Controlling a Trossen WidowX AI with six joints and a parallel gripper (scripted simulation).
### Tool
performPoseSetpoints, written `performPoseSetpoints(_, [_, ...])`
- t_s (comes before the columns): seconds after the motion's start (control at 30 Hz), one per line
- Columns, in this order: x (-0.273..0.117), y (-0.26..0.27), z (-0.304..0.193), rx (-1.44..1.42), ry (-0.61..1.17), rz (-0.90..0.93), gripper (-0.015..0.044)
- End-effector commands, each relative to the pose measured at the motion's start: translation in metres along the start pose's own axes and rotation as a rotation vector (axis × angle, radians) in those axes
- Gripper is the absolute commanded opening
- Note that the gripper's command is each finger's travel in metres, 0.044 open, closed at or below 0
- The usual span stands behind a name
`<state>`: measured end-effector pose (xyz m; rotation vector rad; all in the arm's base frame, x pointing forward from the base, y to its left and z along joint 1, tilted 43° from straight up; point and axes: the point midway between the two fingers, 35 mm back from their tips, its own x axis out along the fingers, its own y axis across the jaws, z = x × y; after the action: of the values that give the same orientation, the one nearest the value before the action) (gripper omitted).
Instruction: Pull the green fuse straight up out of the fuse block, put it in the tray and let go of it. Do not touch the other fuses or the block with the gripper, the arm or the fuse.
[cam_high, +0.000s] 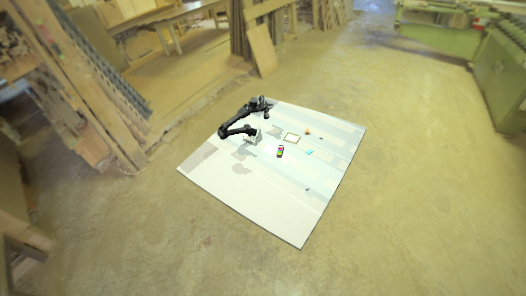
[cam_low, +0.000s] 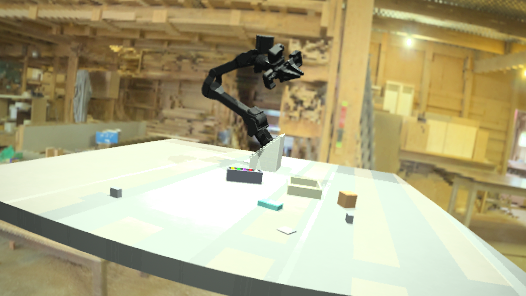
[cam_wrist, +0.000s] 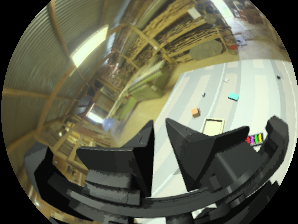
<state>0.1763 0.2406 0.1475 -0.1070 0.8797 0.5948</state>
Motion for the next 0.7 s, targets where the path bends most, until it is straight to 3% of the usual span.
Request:
performPoseSetpoints(0.0, [0.021,-0.057,0.002,0.017,0.083,-0.226,0.007])
performPoseSetpoints(0.2, [0.038,-0.146,-0.011,0.022,0.292,-0.538,0.007])
performPoseSetpoints(0.4, [0.037,-0.244,-0.046,-0.007,0.658,-0.8,0.007])
performPoseSetpoints(0.53, [0.026,-0.3,-0.079,-0.025,0.939,-0.883,0.007])
performPoseSetpoints(0.67, [0.023,-0.31,-0.085,-0.028,0.989,-0.89,0.007])
